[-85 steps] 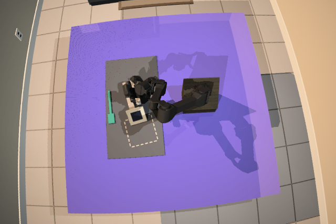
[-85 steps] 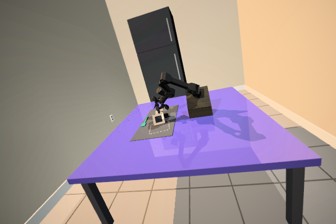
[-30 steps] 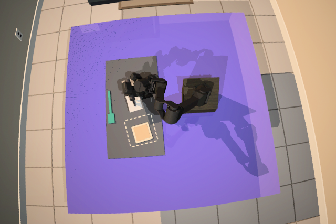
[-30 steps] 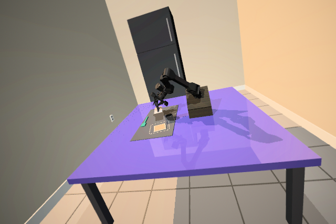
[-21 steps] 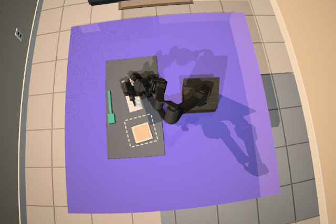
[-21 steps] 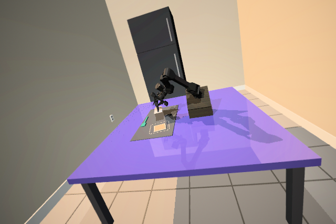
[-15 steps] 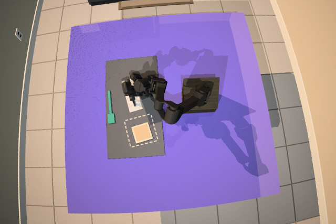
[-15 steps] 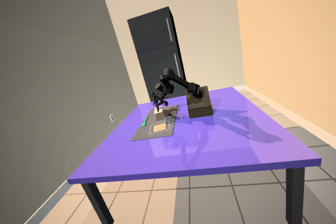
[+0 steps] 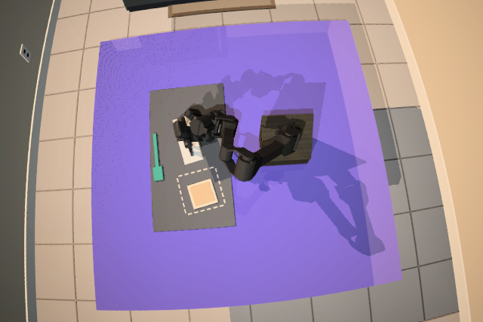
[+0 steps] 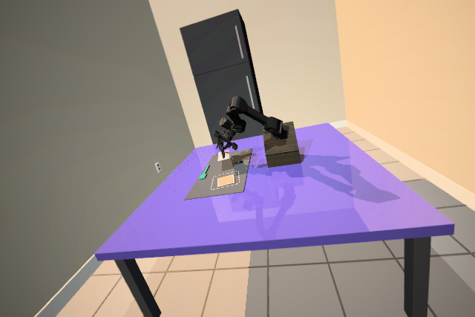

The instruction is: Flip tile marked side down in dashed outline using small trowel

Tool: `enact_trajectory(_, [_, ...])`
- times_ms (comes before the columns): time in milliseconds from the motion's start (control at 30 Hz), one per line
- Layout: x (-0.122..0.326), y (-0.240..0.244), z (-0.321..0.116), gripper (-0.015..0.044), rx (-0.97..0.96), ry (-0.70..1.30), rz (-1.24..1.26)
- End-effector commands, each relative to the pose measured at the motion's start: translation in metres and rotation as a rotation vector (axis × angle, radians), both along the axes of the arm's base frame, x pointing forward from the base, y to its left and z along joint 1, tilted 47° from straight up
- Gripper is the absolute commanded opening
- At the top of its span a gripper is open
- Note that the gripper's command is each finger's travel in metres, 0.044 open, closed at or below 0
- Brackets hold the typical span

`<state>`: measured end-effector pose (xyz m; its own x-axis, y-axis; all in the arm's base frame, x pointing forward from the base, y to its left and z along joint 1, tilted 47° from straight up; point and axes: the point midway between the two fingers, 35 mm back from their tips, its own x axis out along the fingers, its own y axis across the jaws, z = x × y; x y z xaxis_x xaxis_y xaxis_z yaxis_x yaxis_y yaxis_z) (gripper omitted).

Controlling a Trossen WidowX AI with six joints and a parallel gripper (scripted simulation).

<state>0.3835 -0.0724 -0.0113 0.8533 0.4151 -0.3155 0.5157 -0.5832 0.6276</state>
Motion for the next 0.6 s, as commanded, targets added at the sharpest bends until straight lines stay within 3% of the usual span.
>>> enact_trajectory(0, [0.001,-0.004,0.001,0.0,-0.007,-0.008,-0.008])
enact_trajectory(300, [0.001,-0.001,-0.003,0.0,0.011,0.018,-0.011])
enact_trajectory(567, [0.017,-0.019,-0.034,0.0,0.116,0.214,-0.15])
